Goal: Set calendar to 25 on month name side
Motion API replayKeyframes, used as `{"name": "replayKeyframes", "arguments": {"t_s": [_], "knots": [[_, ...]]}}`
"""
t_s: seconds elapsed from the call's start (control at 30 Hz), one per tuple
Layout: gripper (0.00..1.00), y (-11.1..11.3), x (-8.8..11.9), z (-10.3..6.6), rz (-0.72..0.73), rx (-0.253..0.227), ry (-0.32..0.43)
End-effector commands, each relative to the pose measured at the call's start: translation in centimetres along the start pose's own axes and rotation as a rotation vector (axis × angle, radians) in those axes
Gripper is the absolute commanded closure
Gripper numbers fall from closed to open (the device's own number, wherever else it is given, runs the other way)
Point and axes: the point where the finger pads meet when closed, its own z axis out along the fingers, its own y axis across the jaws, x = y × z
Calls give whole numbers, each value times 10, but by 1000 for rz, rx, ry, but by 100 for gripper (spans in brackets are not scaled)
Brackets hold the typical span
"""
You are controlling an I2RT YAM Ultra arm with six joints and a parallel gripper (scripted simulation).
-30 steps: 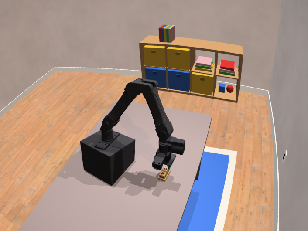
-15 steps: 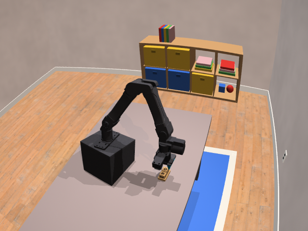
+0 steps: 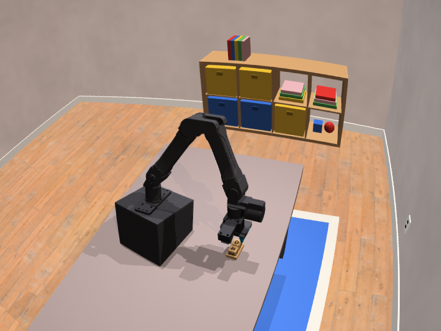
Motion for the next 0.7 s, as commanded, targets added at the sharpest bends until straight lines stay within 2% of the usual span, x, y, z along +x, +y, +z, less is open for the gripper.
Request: {"name": "replayKeyframes", "arguments": {"t_s": [0.0,0.67], "knots": [[53,4,-1,-2,2,-12,-2],[53,4,-1,23,2,-12,-2]]}}
